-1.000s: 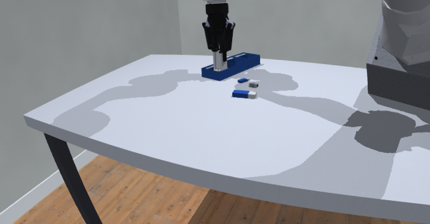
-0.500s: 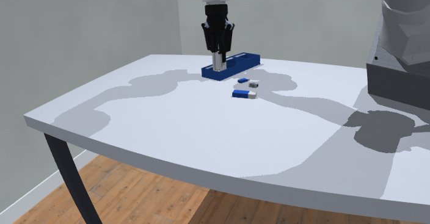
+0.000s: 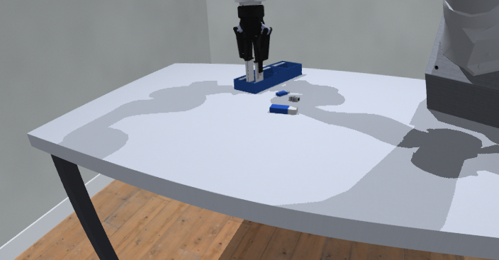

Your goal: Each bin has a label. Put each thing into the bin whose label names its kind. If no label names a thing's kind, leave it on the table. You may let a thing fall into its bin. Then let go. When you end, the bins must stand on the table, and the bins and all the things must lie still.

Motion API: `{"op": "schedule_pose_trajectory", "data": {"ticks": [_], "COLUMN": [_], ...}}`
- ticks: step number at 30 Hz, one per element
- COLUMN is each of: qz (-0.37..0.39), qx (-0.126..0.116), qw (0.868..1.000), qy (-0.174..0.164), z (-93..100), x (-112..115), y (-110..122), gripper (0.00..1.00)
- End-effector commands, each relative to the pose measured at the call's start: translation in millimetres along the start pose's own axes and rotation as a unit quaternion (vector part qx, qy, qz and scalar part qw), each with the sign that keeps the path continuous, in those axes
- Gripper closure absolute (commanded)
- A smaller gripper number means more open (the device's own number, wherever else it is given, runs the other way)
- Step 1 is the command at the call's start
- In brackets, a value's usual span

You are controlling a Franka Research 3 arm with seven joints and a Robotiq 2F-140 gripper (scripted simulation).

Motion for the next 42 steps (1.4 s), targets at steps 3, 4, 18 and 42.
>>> {"op": "schedule_pose_trajectory", "data": {"ticks": [3, 4, 18, 42], "qz": [0.003, 0.003, 0.003, 0.003], "qx": [-0.001, -0.001, -0.001, -0.001], "qw": [1.000, 1.000, 1.000, 1.000], "qy": [0.000, 0.000, 0.000, 0.000], "z": [-0.7, -0.7, 13.9, 43.7], "x": [1, 1, 1, 1], "y": [-1, -1, -1, 0], "gripper": [0.81, 0.81, 0.81, 0.81]}}
Point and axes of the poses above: the point where the finger pads meet when closed, its own z axis back along the fingers, its own y axis across the jaws, x = y × z, the point moved 3 cm from there along z, back along the fingers, and after that the axes turned 12 degrees about z, right-handed, at the moved point
